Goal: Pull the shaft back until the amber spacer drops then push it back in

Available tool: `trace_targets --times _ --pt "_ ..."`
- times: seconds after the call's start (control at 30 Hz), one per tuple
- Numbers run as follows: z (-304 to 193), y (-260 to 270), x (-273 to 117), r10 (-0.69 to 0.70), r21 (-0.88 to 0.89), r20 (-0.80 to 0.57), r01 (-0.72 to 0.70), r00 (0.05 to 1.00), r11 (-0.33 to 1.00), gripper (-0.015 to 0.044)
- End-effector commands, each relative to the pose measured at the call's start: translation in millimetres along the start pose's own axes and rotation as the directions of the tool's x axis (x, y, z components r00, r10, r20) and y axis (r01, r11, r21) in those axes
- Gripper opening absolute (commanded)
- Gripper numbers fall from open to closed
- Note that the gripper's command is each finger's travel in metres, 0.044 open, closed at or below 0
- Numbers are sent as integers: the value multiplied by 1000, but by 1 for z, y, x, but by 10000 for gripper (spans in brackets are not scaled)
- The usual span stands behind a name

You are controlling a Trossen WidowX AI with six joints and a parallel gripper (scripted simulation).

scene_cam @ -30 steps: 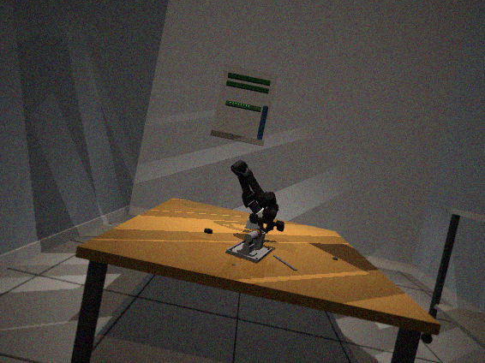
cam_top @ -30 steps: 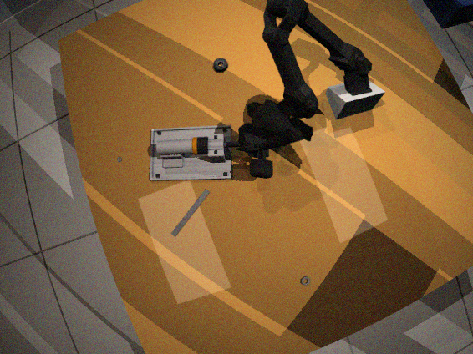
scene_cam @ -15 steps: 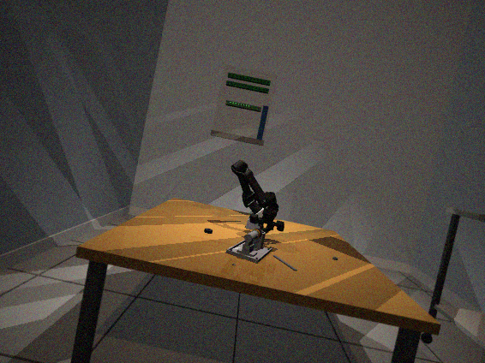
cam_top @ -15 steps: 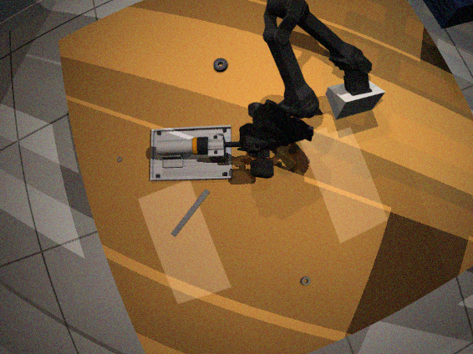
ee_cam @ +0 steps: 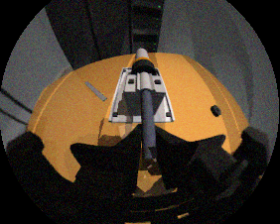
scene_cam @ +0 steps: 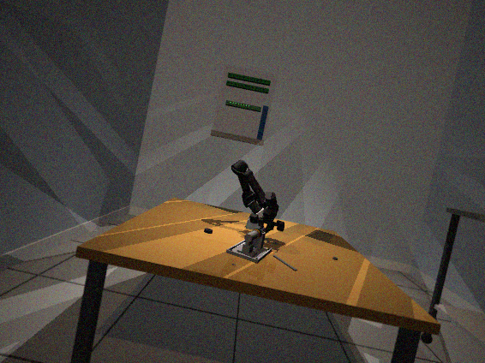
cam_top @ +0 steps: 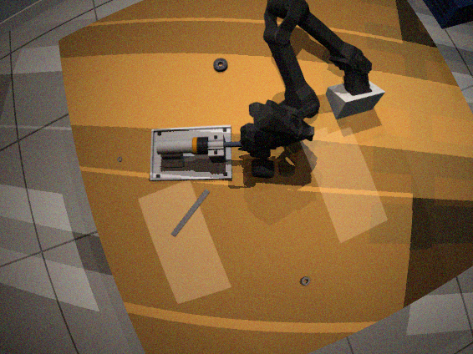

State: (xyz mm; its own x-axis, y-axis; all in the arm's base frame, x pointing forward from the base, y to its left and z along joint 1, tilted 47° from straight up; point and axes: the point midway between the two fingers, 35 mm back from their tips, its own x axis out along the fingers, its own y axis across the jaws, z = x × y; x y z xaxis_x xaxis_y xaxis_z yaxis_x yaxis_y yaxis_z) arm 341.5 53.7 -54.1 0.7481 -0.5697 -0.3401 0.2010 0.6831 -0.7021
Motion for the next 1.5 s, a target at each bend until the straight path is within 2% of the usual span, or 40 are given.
trace_targets --times 0.0,1.47 --pt "-1 0 -1 -5 3 0 5 1000 1000 0" --pt "-5 0 -5 -4 3 0 4 1000 1000 0"
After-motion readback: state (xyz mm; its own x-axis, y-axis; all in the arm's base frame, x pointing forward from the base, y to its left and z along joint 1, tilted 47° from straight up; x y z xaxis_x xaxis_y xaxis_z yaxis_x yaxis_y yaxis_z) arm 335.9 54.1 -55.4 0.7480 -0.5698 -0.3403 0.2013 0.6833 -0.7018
